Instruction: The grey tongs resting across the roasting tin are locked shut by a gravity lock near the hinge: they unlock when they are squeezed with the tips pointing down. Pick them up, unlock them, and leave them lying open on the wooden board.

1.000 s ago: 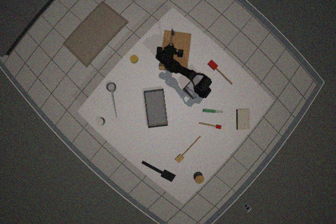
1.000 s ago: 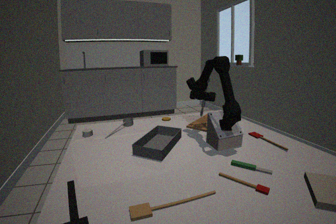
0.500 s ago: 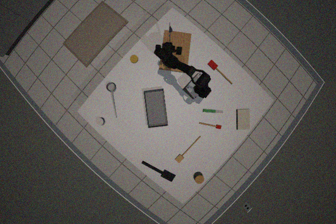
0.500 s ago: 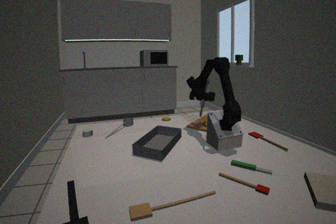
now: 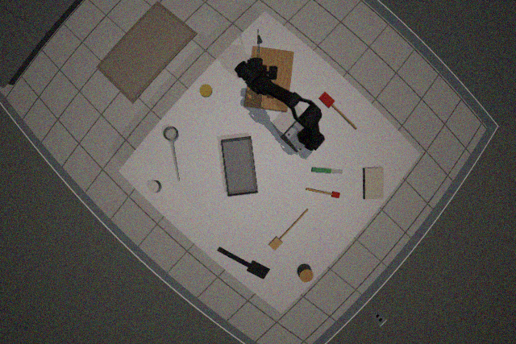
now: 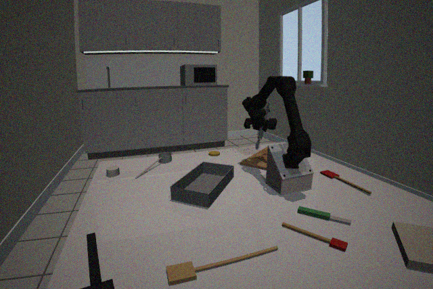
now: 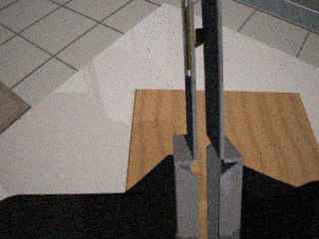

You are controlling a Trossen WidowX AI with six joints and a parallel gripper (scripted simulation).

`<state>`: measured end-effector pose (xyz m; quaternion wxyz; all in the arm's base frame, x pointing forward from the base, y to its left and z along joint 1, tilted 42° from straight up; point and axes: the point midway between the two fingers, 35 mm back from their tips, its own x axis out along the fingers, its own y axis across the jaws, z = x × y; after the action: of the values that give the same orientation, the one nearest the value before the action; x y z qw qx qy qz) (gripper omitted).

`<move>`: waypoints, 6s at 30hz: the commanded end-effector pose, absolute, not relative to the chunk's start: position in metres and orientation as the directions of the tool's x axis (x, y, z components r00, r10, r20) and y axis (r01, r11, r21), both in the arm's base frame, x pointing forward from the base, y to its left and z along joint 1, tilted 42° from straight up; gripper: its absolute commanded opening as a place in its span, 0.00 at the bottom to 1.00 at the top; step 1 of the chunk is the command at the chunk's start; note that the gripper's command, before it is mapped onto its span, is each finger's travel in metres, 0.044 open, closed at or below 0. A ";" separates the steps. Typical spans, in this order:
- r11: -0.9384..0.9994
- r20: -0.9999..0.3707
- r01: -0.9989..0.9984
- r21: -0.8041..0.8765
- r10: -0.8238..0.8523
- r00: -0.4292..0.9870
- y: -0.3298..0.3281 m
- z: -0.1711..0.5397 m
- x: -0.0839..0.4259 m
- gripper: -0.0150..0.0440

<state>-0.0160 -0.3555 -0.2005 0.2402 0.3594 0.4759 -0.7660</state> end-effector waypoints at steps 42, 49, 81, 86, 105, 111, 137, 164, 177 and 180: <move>-0.482 -0.809 0.698 -0.530 0.533 -0.247 -0.355 -0.195 -0.034 0.00; -0.499 -0.780 0.684 -0.532 0.604 -0.165 -0.351 -0.186 -0.035 0.00; -0.505 -0.767 0.679 -0.533 0.627 -0.135 -0.334 -0.208 -0.041 0.00; -0.505 -0.767 0.679 -0.533 0.627 -0.136 -0.329 -0.215 -0.042 0.00; -0.505 -0.767 0.678 -0.533 0.627 -0.136 -0.310 -0.239 -0.046 0.00; -0.505 -0.767 0.678 -0.534 0.627 -0.136 -0.303 -0.246 -0.048 0.00; -0.507 -0.764 0.676 -0.535 0.631 -0.132 -0.278 -0.269 -0.051 0.04; -0.507 -0.765 0.676 -0.535 0.631 -0.132 -0.282 -0.255 -0.059 1.00; -0.499 -0.759 0.674 -0.545 0.636 -0.142 -0.273 -0.104 -0.140 1.00; -0.499 -0.759 0.674 -0.545 0.636 -0.142 -0.273 -0.104 -0.140 1.00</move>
<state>-0.1396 -0.2808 -0.1106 0.0185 0.6561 0.4878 -0.5756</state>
